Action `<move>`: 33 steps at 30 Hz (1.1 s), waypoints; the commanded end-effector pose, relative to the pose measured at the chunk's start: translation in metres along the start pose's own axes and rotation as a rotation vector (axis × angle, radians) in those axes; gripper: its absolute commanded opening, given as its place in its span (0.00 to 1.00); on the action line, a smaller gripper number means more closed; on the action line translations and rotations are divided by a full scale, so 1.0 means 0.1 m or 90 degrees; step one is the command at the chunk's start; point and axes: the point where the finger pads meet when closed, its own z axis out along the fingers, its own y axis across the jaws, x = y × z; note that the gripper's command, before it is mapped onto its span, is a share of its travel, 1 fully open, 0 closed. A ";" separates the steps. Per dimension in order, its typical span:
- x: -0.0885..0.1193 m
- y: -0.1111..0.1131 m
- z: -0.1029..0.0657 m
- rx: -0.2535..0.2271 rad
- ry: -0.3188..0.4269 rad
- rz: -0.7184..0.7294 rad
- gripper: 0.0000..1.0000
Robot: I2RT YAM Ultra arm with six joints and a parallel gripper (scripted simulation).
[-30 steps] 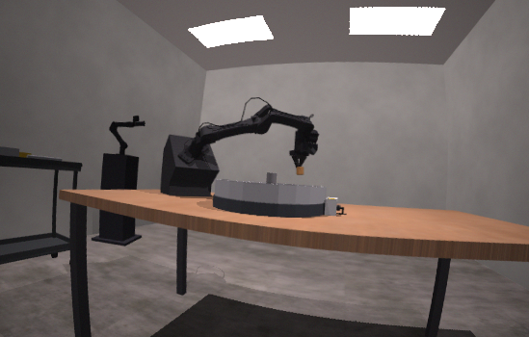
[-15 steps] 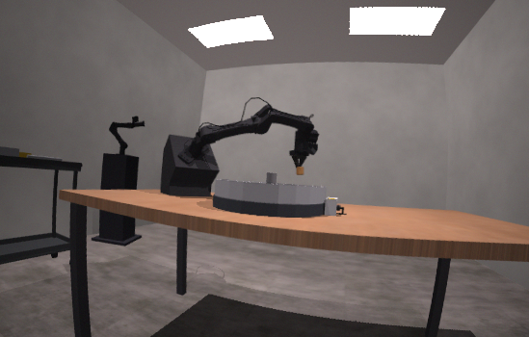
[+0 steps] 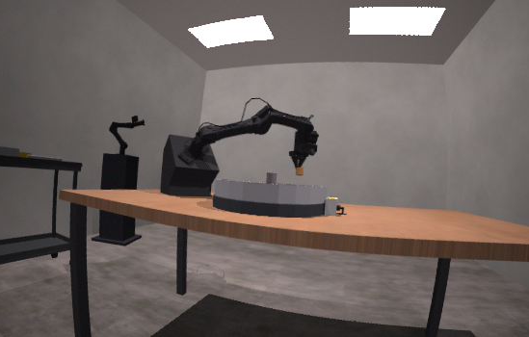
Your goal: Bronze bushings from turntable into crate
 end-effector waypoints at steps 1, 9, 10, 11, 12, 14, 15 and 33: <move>-0.05 -0.02 -0.20 -0.003 -0.033 0.001 0.00; -0.08 -0.09 0.34 -0.004 -0.024 0.010 0.00; -0.08 -0.10 0.41 -0.004 -0.024 0.010 0.00; -0.08 -0.10 0.47 -0.004 -0.024 0.010 0.00; -0.08 -0.10 0.47 -0.004 -0.024 0.010 0.00; -0.12 -0.02 0.46 -0.006 -0.033 0.001 0.00; -0.12 -0.02 0.50 -0.006 -0.034 0.001 0.00; -0.17 -0.01 0.62 0.000 -0.038 0.006 0.00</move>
